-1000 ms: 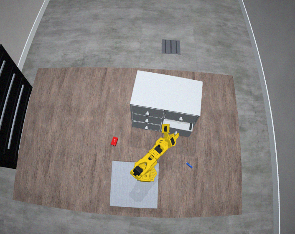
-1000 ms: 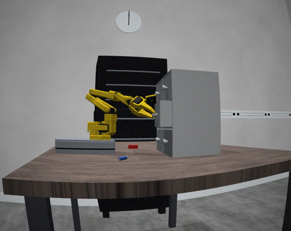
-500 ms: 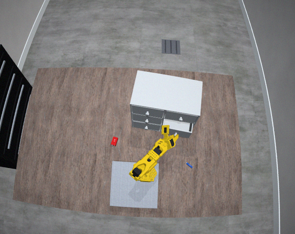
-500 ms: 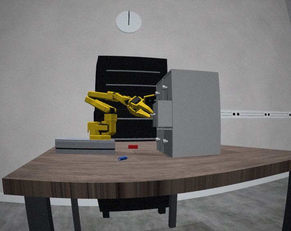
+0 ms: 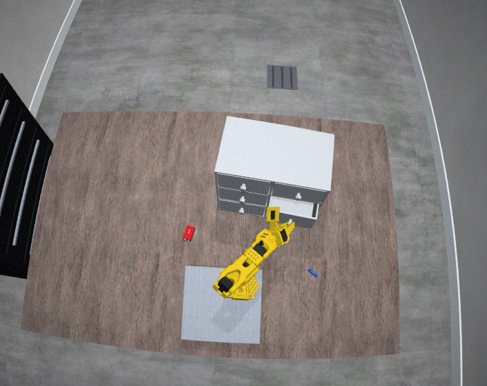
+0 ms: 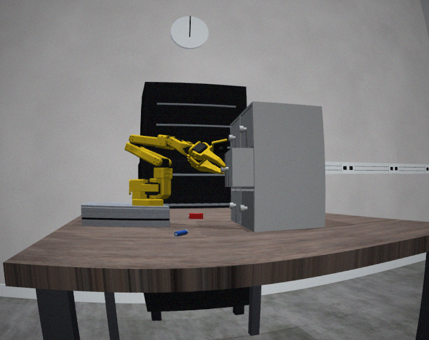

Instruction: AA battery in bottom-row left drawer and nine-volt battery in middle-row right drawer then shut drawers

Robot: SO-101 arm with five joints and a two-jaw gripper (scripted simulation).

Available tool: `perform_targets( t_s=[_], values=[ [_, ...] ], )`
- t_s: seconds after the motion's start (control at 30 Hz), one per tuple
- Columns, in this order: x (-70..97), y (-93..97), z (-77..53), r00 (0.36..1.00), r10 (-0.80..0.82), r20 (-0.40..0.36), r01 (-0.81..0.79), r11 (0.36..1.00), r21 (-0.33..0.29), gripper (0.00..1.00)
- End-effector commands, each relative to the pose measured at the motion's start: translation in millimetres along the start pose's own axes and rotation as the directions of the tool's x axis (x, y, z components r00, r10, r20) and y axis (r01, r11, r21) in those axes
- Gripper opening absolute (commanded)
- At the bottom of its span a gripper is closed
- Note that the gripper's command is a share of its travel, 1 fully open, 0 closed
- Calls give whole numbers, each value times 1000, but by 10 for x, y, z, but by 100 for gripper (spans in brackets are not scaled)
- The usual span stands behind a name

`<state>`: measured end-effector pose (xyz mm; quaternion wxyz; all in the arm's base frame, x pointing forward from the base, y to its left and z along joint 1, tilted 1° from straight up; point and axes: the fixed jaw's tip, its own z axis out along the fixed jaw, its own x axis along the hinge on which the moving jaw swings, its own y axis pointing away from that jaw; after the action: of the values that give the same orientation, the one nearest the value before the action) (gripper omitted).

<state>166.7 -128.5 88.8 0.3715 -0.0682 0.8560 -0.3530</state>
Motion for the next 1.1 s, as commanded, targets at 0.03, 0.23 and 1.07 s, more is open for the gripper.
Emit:
perform_targets(
  t_s=[0.03, 0.23, 1.07],
  values=[
    [31, -6, -28, 1000, 7, -6, -7, 1000, 11, 0],
    [54, -9, -53, 1000, 11, -12, -11, 1000, 16, 0],
    [84, -11, -84, 1000, 17, -20, -17, 1000, 23, 0]
  ],
)
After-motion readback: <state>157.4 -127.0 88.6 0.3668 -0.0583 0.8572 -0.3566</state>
